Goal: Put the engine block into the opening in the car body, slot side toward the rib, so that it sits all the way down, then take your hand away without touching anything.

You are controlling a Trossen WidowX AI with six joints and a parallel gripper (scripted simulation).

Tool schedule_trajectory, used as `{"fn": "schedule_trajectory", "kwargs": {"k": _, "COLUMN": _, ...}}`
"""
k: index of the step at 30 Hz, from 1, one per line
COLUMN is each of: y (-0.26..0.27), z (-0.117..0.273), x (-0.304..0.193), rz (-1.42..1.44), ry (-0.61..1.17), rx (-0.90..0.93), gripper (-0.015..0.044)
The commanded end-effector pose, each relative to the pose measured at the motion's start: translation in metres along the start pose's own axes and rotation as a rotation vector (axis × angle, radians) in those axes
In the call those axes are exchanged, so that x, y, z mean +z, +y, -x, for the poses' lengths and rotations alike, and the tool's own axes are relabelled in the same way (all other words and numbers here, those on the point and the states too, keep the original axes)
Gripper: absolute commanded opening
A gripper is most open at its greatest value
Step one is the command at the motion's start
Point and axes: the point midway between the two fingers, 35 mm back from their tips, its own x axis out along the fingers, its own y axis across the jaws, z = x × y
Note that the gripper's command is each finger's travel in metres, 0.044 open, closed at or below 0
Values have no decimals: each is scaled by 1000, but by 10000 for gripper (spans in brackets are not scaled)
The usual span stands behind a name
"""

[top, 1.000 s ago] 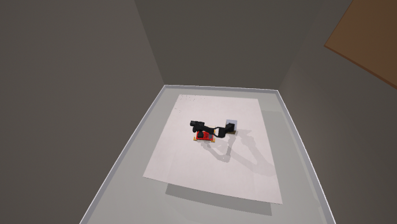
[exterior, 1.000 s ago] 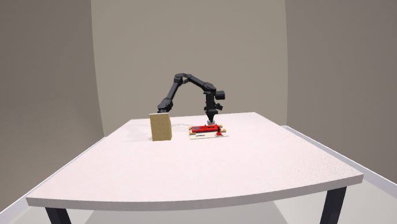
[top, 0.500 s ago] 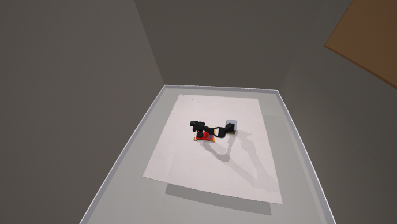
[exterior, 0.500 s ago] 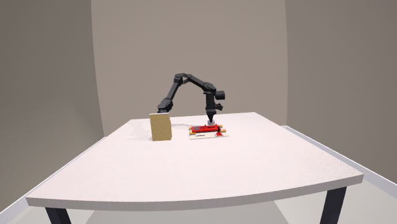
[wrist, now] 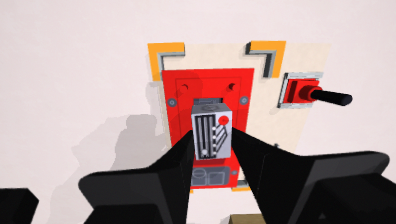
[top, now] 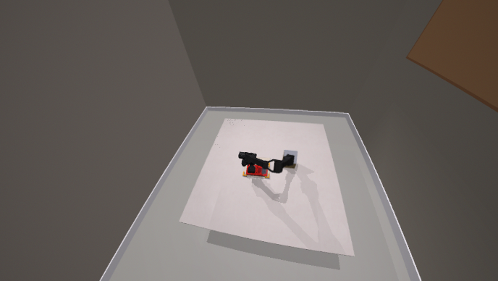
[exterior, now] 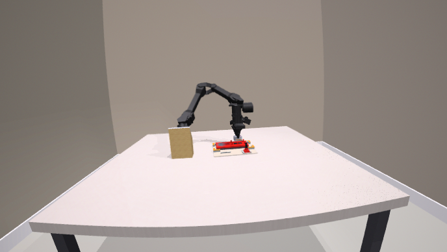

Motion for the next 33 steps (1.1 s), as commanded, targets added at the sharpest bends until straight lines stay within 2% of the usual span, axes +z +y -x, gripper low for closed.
{"fn": "schedule_trajectory", "kwargs": {"k": 1, "y": 0, "z": -1, "x": 0, "rz": 24, "ry": -2, "rx": 4, "gripper": 158}}
{"fn": "schedule_trajectory", "kwargs": {"k": 9, "y": 0, "z": -3, "x": 0, "rz": -90, "ry": -2, "rx": 4, "gripper": 158}}
{"fn": "schedule_trajectory", "kwargs": {"k": 33, "y": 1, "z": -9, "x": 0, "rz": -53, "ry": -2, "rx": 4, "gripper": 158}}
